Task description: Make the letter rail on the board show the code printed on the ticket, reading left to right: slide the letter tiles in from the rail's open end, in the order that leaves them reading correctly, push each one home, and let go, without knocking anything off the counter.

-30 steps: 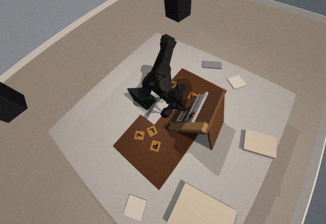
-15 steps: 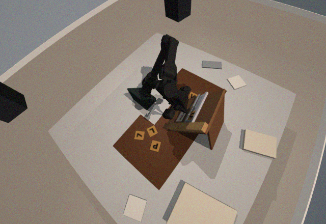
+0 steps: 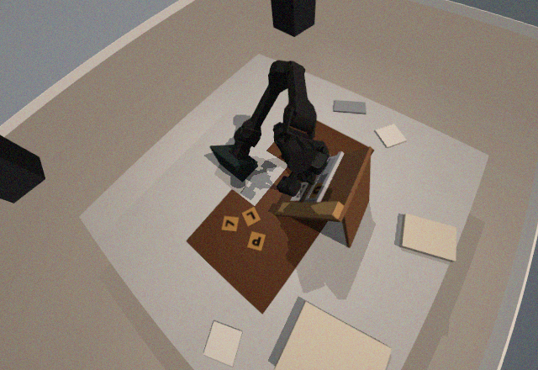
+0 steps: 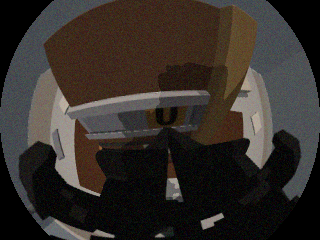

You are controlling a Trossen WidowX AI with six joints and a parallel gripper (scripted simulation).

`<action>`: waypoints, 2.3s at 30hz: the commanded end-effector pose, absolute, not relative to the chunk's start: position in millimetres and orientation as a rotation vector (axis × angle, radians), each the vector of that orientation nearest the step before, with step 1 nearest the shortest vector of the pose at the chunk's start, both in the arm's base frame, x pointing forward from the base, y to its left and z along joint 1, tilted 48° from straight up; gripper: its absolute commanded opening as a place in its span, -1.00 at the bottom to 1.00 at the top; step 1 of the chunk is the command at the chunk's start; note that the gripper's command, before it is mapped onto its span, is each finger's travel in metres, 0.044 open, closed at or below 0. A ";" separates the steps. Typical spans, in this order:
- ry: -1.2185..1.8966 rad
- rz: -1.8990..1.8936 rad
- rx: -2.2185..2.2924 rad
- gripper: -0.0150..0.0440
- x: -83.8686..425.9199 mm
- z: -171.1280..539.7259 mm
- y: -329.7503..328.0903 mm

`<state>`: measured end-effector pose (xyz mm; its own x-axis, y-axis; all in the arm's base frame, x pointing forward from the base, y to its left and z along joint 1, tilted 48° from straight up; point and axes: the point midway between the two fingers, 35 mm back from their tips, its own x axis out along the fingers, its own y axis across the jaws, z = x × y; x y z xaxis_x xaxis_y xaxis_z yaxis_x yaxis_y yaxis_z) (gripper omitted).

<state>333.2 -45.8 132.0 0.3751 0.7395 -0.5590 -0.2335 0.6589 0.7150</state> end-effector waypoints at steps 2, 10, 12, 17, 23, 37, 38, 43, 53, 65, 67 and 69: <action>1.203 0.822 0.478 -0.49 326.8 156.2 -28.5; 1.203 0.822 0.478 -0.49 326.8 156.2 -28.5; 1.203 0.822 0.478 -0.49 326.8 156.2 -28.5; 1.203 0.822 0.478 -0.49 327.4 155.3 -28.5; 1.202 0.822 0.478 -0.49 330.0 153.7 -27.0; 1.202 0.822 0.478 -0.49 335.1 152.5 -22.2; 1.202 0.822 0.478 -0.49 335.4 152.4 -21.8; 1.202 0.823 0.478 -0.49 337.1 152.1 -19.9; 1.201 0.823 0.478 -0.49 340.4 151.3 -16.3; 1.201 0.823 0.478 -0.49 344.5 150.1 -12.2; 1.201 0.823 0.478 -0.49 345.2 149.9 -11.5; 1.201 0.823 0.478 -0.49 345.9 149.7 -10.8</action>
